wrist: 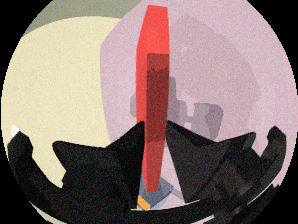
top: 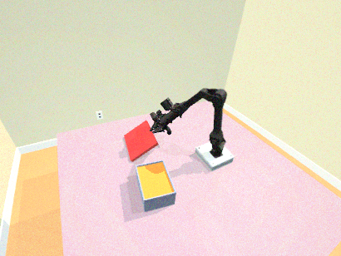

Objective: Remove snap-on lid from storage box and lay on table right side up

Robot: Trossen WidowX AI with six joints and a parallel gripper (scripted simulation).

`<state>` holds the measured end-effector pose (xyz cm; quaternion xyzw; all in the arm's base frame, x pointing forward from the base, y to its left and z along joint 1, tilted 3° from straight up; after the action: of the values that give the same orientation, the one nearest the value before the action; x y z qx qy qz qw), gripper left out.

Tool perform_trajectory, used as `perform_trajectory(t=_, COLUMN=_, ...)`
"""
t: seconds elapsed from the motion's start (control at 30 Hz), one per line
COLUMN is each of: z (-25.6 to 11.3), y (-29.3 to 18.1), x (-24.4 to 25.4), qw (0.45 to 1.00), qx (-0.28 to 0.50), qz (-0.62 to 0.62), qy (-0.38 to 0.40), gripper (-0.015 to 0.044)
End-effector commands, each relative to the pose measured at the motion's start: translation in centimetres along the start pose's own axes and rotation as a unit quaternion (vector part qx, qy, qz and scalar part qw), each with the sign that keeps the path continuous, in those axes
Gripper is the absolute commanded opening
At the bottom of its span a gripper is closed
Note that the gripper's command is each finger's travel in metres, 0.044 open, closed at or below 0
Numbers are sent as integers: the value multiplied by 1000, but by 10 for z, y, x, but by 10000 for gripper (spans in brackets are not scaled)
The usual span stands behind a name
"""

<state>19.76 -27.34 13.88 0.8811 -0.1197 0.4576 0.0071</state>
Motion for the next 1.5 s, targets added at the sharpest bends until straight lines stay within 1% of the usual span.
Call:
perform_trajectory(t=0.0, z=6, y=-2, x=-10, qw=1000, qx=4, qz=9, qy=-13, gripper=0)
perform_trajectory(t=1.2, z=24, y=0, x=-33, qw=1000, qx=4, qz=9, qy=-13, gripper=0)
perform_trajectory(t=1.27, z=20, y=1, x=-24, qw=1000, qx=4, qz=8, qy=-10, gripper=52)
perform_trajectory(t=1.47, z=20, y=1, x=-23, qw=1000, qx=4, qz=9, qy=-12, gripper=210)
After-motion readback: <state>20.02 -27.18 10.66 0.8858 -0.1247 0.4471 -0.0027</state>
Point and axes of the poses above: the point midway between the two fingers, 35 mm back from their tips, its own z axis out along the fingers, its own x axis across the jaws, y = z × x, the point moved 10 cm from there along -z, back along the fingers, and after that the axes turned 7 degrees about z, right-handed, at the moved point
